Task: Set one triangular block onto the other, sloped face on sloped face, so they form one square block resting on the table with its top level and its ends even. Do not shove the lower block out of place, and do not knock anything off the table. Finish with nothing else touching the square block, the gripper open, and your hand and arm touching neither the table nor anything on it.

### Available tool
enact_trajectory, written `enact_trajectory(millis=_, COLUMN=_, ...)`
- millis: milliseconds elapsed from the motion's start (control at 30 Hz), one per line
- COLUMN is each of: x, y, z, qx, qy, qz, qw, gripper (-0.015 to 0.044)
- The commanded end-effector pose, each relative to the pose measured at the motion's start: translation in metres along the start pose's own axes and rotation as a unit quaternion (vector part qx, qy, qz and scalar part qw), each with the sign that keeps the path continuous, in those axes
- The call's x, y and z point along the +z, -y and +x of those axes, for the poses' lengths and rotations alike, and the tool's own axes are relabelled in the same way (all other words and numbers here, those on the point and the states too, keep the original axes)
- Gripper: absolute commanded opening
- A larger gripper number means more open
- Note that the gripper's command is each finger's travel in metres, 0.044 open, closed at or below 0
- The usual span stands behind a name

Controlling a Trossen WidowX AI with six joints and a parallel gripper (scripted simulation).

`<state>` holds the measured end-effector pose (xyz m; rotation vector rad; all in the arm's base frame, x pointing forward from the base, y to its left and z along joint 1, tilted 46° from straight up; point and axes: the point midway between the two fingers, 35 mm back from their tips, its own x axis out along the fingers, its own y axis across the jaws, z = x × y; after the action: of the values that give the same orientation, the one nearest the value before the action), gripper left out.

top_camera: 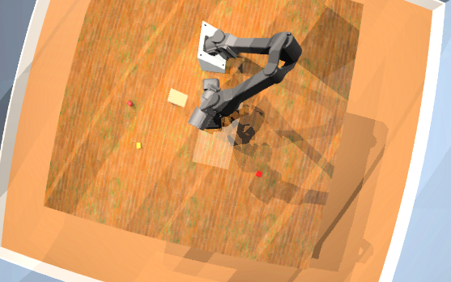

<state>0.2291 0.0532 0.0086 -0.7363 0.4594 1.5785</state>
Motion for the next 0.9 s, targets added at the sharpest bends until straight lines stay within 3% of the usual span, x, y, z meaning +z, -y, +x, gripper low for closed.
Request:
enact_trajectory(millis=0, x=-0.013, y=0.0, z=-0.008, qx=0.013, qy=0.042, qz=0.001, qw=0.999, gripper=0.044)
enact_trajectory(millis=300, x=-0.049, y=-0.001, z=-0.035, qx=-0.009, qy=0.201, qz=-0.002, qw=0.98, gripper=0.044)
enact_trajectory(millis=867, x=-0.046, y=0.002, z=-0.021, qx=-0.01, qy=0.199, qz=-0.001, qw=0.98, gripper=0.044)
